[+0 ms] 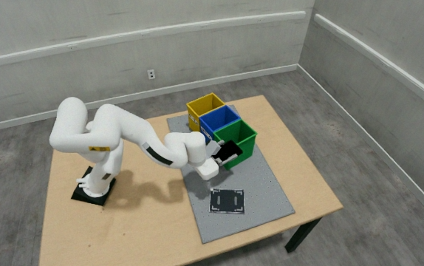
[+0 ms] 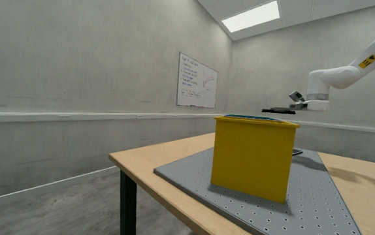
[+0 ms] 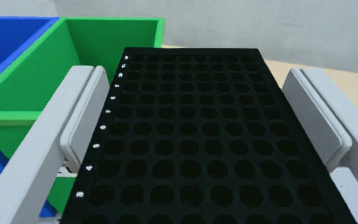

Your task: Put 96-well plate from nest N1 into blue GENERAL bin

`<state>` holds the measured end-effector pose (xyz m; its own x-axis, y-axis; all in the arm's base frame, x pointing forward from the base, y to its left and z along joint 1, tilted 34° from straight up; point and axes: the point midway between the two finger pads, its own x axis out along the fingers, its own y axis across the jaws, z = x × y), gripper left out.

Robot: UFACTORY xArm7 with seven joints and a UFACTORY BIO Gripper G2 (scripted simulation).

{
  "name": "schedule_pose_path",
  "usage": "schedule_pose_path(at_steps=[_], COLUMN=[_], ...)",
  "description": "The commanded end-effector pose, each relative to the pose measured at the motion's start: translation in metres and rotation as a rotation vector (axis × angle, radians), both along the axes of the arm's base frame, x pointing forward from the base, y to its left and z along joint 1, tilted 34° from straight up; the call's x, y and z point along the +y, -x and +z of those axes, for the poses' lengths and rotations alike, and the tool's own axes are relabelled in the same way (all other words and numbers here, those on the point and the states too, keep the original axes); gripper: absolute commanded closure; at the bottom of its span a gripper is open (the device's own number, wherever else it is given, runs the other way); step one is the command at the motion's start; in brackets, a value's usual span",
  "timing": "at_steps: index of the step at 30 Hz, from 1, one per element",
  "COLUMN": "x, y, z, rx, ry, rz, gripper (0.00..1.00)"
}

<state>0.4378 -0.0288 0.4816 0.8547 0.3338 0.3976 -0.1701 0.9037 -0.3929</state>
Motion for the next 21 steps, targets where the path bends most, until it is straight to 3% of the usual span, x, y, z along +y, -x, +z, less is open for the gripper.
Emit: schedule_pose_path(at_steps=[1, 21], x=[0.015, 0.072], y=[-0.005, -0.022], z=[0.000, -0.010], rx=[-0.005, -0.005], ry=[0.001, 0.001], rz=[0.000, 0.000], gripper=[1.00, 1.00])
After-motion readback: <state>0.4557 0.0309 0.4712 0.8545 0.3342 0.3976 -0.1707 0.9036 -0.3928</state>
